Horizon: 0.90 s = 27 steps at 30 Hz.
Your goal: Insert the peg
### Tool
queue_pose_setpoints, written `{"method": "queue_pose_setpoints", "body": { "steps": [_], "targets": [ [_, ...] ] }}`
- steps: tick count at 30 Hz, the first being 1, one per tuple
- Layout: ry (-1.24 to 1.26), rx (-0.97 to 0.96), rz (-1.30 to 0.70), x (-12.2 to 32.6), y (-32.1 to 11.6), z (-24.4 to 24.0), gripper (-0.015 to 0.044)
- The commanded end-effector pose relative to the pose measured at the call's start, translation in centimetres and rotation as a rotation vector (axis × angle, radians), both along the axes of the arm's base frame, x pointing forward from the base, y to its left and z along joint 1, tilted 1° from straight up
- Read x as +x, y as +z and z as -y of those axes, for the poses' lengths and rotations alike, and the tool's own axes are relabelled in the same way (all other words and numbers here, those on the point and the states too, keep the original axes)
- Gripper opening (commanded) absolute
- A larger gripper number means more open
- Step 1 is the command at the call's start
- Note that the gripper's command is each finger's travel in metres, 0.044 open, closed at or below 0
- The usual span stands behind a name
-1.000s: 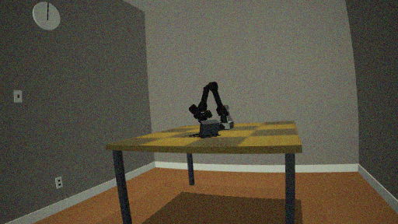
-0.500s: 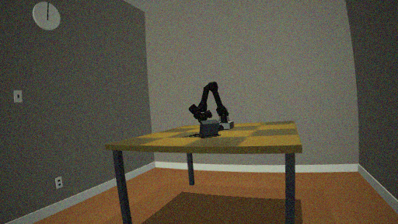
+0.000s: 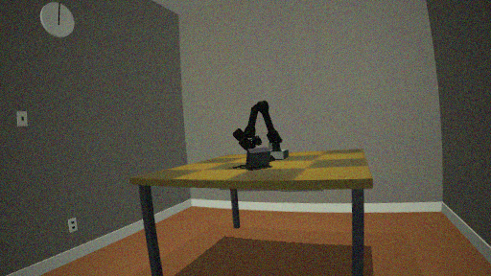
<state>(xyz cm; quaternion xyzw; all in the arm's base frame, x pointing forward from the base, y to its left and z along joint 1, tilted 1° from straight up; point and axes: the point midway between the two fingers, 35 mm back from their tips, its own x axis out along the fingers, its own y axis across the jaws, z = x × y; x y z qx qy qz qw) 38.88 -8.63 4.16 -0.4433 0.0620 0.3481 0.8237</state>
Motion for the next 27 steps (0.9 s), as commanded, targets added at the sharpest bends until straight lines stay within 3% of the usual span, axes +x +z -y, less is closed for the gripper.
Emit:
{"method": "queue_pose_setpoints", "body": {
  "steps": [1, 2, 27],
  "targets": [
    [0.001, -0.001, -0.002, -0.2, 0.0, 0.1, 0.042],
    [0.001, -0.002, -0.002, -0.3, 0.1, 0.2, 0.044],
    [0.003, -0.014, -0.019, -2.9, 1.1, 2.7, 0.044]
  ]
}}
